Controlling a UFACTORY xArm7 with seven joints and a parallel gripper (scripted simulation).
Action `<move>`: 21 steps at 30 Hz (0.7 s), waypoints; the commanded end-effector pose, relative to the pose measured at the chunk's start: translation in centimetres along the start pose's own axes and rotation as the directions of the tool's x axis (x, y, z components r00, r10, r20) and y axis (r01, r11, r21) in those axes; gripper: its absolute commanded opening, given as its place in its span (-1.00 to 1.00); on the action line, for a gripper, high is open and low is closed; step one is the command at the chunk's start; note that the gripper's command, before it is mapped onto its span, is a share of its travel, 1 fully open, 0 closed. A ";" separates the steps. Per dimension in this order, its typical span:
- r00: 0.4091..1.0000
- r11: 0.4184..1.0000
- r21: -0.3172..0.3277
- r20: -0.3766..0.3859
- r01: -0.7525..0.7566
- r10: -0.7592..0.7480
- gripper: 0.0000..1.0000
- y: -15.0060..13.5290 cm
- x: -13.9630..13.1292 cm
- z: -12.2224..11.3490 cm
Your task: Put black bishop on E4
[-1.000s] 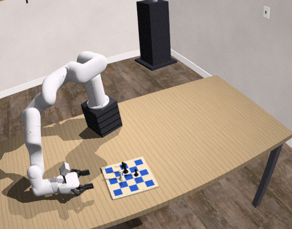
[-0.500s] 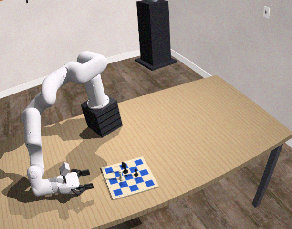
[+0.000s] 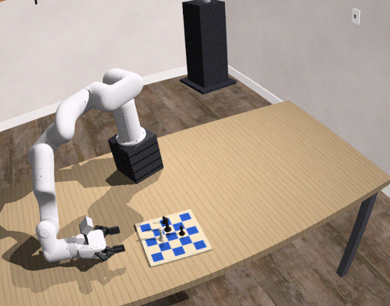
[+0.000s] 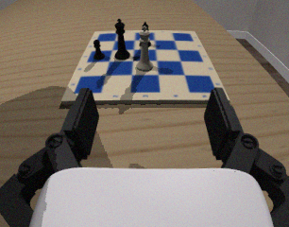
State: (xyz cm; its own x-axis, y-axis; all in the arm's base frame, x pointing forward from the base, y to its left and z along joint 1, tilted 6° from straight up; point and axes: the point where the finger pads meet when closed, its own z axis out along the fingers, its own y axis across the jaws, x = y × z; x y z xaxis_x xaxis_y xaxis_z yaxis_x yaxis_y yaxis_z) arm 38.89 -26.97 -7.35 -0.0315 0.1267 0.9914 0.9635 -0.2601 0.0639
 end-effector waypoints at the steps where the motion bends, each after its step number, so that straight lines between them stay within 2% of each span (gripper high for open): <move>1: 1.000 1.000 -0.001 0.003 0.004 -0.004 1.00 0.2 1.0 -0.2; 5: 1.000 1.000 -0.001 0.003 0.004 -0.004 1.00 0.2 1.9 -0.2; 15: 1.000 1.000 -0.001 0.003 0.004 -0.004 1.00 0.4 8.2 -0.4; 21: 1.000 1.000 -0.001 0.003 0.004 -0.004 1.00 0.4 8.9 -0.4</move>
State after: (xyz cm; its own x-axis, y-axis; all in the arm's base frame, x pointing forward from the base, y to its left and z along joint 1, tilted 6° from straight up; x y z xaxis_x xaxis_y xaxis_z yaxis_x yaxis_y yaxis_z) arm 38.84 -26.35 1.14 -0.0335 0.1279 0.9912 0.9638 -0.2584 0.0659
